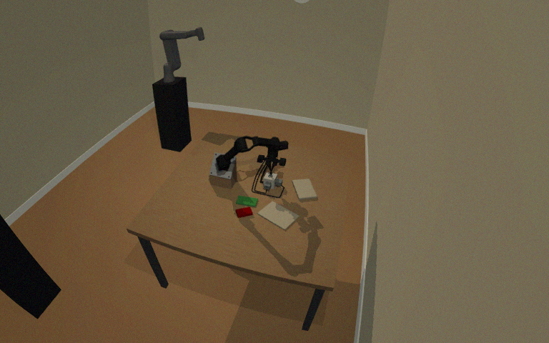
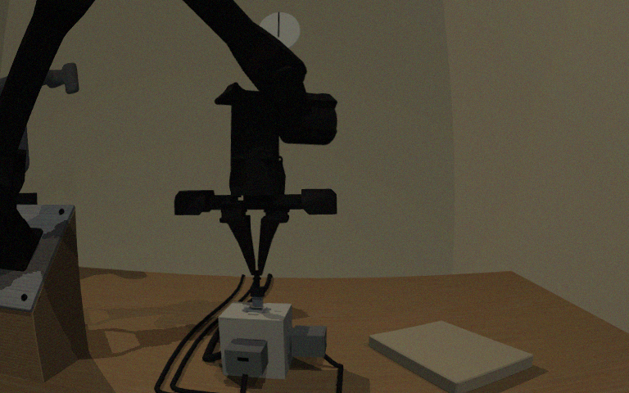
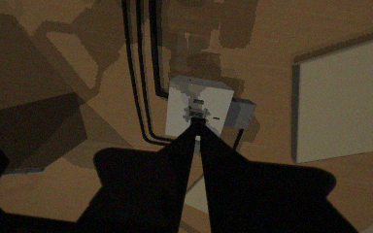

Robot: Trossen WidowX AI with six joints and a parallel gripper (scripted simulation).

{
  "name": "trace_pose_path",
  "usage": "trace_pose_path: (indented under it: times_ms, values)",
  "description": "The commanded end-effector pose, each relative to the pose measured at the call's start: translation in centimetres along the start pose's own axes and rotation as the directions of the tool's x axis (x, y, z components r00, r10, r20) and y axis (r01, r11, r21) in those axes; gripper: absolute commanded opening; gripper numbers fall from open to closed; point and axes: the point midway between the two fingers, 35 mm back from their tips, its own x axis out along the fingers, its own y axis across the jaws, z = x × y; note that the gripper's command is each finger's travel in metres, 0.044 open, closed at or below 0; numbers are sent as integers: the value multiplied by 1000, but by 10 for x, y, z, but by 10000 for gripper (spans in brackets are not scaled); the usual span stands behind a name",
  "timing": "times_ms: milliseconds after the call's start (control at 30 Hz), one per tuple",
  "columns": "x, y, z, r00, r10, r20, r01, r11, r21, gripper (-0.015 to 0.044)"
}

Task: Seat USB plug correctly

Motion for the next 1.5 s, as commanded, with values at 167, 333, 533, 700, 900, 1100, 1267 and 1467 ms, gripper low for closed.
trace_pose_path:
  times_ms: [167,333,533,700,900,1100,1267,1467]
  values:
    - [-6,0,1,1000,2,6,-2,1000,5,0]
    - [-10,0,1,1000,2,6,-2,1000,5,0]
    - [-14,0,1,1000,2,6,-2,1000,5,0]
    - [-17,0,1,1000,2,6,-2,1000,5,0]
    - [-17,0,0,1000,1,3,-1,1000,32,0]
    - [-16,0,0,1000,0,1,-1,987,162,0]
    - [-16,0,0,1000,0,0,0,955,297,0]
    - [-16,0,0,1000,0,0,0,897,442,0]
